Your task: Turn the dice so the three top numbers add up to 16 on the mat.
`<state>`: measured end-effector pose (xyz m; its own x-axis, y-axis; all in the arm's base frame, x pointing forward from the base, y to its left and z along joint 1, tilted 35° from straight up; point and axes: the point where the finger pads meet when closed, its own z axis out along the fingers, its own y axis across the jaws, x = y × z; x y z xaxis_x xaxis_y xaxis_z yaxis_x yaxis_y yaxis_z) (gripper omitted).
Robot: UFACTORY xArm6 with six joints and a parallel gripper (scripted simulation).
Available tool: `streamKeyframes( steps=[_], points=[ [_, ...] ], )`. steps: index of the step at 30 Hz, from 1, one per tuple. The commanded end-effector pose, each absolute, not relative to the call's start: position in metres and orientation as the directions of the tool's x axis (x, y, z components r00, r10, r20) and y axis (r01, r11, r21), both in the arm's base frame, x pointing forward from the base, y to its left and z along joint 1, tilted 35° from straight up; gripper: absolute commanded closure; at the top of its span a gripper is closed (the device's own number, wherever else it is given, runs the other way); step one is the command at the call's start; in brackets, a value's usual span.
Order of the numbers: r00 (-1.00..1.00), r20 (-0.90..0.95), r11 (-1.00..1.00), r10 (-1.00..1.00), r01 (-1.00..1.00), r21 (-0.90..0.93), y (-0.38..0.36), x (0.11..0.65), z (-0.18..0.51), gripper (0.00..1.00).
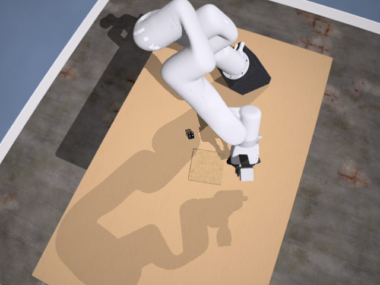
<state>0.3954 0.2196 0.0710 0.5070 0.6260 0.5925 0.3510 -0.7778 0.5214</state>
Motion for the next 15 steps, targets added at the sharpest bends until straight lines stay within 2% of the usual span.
streamKeyframes(
  steps=[1, 4, 15],
  points=[
    [0.365, 0.697, -0.785, 0.618, 0.337, 0.520, 0.2167, 0.3952, 0.0700, 0.79],
    [0.352, 0.705, -0.786, 0.616, 0.338, 0.518, 0.2170, 0.3950, 0.0700, 0.79],
    [0.036, 0.825, -0.785, 0.564, 0.334, 0.522, 0.2139, 0.3935, 0.0684, 0.79]
  ],
)
